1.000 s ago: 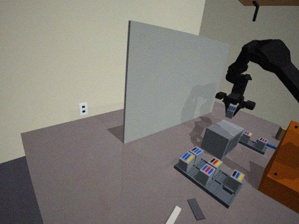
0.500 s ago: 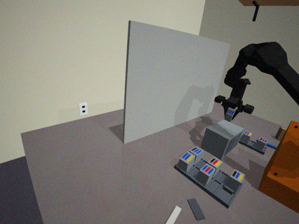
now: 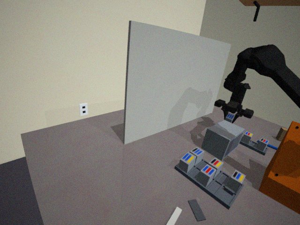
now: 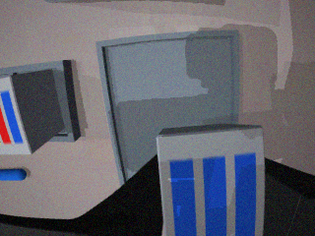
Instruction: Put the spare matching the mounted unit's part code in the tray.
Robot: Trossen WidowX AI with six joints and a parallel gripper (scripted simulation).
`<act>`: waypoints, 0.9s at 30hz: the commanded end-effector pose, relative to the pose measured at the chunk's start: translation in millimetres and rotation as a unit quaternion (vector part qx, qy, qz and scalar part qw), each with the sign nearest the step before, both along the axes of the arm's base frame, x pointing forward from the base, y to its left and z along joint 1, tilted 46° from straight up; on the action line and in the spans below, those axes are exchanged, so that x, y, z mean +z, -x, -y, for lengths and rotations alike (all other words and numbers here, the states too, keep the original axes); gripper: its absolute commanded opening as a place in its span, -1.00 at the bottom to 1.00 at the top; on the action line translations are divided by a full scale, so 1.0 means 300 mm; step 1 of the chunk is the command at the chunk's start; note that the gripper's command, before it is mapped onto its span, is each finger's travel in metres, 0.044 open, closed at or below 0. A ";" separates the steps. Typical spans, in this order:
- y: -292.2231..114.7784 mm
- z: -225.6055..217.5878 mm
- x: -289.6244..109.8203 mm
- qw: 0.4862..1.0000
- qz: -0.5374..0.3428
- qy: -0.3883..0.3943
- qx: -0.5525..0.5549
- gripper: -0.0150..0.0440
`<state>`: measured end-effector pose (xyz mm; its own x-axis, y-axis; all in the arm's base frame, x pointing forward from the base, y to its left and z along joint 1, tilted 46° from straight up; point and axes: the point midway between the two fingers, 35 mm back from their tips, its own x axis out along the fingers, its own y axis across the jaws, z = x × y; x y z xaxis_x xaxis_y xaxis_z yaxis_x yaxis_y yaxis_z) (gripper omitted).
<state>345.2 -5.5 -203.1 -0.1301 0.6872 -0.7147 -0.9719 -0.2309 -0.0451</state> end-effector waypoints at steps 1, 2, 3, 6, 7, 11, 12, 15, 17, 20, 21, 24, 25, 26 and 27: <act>0.022 -0.021 -0.024 1.000 -0.009 -0.004 -0.003 -0.49; 0.024 -0.024 -0.027 1.000 -0.009 -0.004 -0.003 -0.49; 0.025 -0.028 -0.030 1.000 -0.009 -0.004 -0.003 -0.49; 0.029 -0.037 -0.038 1.000 -0.009 -0.005 -0.003 -0.49; 0.030 -0.040 -0.041 1.000 -0.009 -0.005 -0.003 -0.49; 0.035 -0.053 -0.052 1.000 -0.009 -0.005 -0.003 -0.49; 0.037 -0.056 -0.054 1.000 -0.009 -0.005 -0.003 -0.49; 0.041 -0.065 -0.062 1.000 -0.010 -0.006 -0.003 -0.49; 0.044 -0.071 -0.068 1.000 -0.010 -0.006 -0.003 -0.49; 0.048 -0.078 -0.074 1.000 -0.010 -0.006 -0.003 -0.49; 0.048 -0.079 -0.074 1.000 -0.010 -0.006 -0.003 -0.49; 0.048 -0.079 -0.074 1.000 -0.010 -0.006 -0.003 -0.49; 0.048 -0.079 -0.074 1.000 -0.010 -0.006 -0.003 -0.49; 0.048 -0.079 -0.074 1.000 -0.010 -0.006 -0.003 -0.49; 0.048 -0.079 -0.074 1.000 -0.010 -0.006 -0.003 -0.49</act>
<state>334.3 16.3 -223.1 -0.1357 0.6921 -0.7089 -0.9720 -0.2317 -0.0401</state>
